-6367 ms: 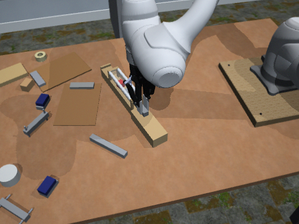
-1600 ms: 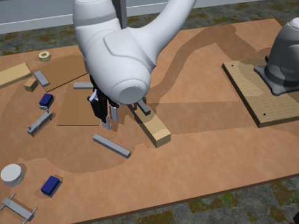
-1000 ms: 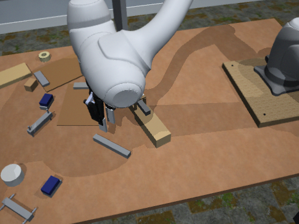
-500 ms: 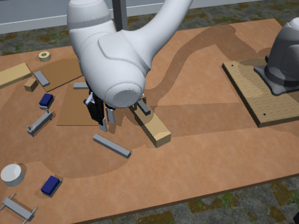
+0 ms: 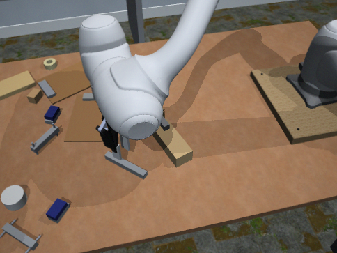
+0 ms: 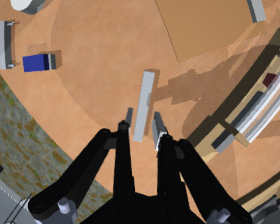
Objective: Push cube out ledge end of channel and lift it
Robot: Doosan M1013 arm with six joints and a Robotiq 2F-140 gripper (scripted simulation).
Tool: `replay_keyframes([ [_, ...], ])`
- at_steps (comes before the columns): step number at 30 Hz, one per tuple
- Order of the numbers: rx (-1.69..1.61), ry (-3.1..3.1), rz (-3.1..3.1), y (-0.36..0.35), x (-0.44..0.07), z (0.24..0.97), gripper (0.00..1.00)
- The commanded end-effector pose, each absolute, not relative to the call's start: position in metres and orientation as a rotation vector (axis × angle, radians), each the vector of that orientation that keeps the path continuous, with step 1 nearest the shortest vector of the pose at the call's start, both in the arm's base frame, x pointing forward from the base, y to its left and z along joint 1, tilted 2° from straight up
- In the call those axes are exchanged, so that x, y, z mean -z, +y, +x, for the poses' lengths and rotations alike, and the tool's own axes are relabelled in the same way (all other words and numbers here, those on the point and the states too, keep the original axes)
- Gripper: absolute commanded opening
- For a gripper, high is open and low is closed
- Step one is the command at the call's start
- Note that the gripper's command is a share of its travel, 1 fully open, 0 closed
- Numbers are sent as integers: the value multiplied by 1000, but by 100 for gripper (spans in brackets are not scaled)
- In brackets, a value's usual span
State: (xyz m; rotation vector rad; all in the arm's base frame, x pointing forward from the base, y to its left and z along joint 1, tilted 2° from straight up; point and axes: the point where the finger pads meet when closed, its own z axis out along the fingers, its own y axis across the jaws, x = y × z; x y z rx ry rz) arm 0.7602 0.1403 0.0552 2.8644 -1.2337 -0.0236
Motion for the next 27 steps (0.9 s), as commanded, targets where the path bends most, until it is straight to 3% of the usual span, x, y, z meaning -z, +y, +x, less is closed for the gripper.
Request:
replay_keyframes([
  [1, 31, -1225, 2869, 141, -30, 757, 23],
  [27, 31, -1225, 2869, 141, 9, 756, 23],
])
